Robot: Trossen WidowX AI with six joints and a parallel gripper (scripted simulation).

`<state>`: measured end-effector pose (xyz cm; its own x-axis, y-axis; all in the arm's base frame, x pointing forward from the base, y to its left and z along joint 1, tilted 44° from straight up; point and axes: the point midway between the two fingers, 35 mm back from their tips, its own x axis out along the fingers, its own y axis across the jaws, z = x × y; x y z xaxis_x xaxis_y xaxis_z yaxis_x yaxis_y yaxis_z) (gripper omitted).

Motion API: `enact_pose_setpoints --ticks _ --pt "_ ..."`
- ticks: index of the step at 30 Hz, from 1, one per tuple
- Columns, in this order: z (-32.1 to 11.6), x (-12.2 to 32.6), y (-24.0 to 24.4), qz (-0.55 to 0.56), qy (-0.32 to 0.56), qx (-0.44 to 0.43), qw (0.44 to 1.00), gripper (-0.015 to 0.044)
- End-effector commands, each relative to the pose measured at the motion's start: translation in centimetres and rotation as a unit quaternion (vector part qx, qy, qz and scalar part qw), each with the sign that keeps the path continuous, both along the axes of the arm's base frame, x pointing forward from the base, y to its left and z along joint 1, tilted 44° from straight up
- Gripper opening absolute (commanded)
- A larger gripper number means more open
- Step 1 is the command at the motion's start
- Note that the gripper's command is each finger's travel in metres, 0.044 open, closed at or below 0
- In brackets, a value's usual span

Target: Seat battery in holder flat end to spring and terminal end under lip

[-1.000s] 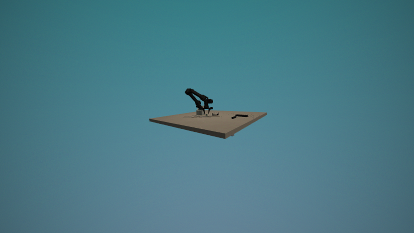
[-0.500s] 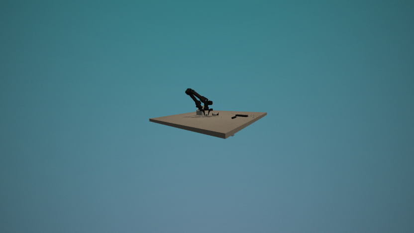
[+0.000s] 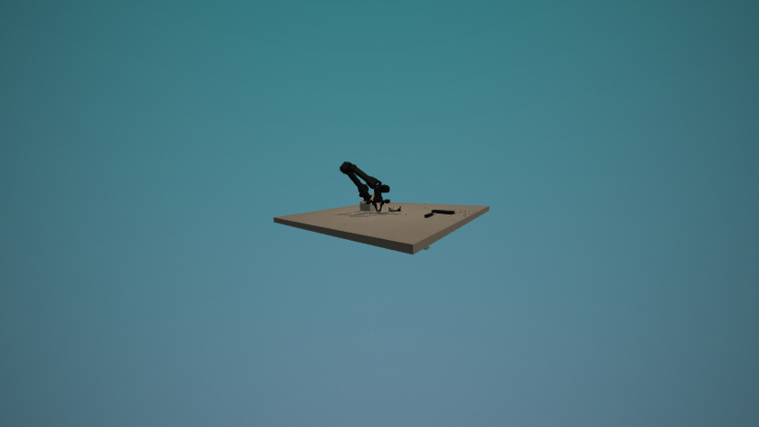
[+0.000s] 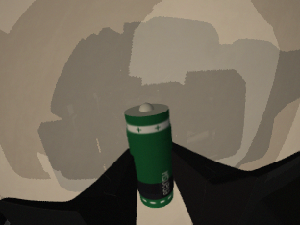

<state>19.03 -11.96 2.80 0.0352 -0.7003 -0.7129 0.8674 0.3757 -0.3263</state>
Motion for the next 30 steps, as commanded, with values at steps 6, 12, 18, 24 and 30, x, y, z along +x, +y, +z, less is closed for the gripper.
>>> enact_pose_setpoints --ticks 6,12,18,24,30 --pt "1.8 0.0 2.0 0.001 0.003 0.002 1.0 0.0082" --pt "3.5 -0.2 3.5 0.001 0.003 0.001 1.0 0.0082" --pt "3.1 0.8 4.4 0.05 0.049 0.001 0.998 0.0082" --pt "2.1 3.1 6.7 0.166 0.159 0.0 0.973 0.0082" --pt "0.6 4.9 9.3 0.278 0.266 -0.002 0.923 0.0082"
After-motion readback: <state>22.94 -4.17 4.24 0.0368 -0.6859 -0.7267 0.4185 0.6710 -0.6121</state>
